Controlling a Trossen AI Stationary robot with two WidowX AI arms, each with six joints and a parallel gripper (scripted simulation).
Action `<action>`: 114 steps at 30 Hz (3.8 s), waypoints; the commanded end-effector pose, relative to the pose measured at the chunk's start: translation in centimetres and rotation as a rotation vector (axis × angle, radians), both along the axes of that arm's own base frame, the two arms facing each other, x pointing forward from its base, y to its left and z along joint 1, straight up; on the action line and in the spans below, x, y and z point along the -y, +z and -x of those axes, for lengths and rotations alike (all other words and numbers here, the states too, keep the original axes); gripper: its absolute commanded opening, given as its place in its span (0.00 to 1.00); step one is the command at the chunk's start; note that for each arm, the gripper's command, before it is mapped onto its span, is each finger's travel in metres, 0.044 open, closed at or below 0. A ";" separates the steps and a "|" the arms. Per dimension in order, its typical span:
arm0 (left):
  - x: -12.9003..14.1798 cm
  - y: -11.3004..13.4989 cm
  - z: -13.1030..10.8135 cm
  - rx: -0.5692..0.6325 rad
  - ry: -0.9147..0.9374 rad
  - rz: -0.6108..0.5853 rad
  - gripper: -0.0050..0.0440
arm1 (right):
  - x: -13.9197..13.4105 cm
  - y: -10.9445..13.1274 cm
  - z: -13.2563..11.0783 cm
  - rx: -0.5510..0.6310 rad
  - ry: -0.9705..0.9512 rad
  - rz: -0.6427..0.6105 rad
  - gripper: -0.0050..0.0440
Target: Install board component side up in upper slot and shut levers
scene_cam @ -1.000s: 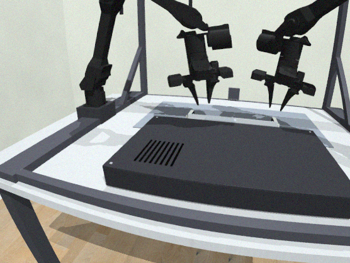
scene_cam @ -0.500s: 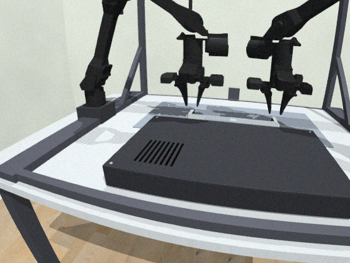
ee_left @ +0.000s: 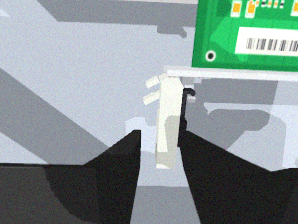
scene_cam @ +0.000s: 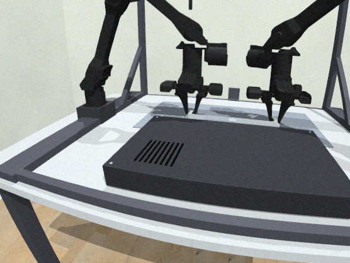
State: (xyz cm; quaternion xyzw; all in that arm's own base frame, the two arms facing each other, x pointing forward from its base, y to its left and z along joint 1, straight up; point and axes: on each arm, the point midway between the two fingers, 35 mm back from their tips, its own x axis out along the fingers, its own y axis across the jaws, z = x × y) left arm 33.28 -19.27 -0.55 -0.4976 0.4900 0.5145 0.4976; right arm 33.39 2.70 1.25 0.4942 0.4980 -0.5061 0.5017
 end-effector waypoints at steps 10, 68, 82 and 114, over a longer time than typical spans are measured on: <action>0.4 1.4 -0.3 0.036 -0.002 0.026 0.13 | 0.0 0.8 -0.5 0.032 -0.005 0.000 0.13; -2.0 1.3 3.1 0.018 -1.227 0.019 0.12 | 2.5 0.8 3.2 0.006 1.211 0.003 0.12; -3.0 1.1 3.3 0.007 -1.497 0.017 0.12 | 3.4 0.8 3.5 -0.005 1.485 0.003 0.12; -6.1 1.0 3.5 -0.005 -1.538 0.013 0.12 | 6.8 0.8 3.4 -0.014 1.516 0.005 0.12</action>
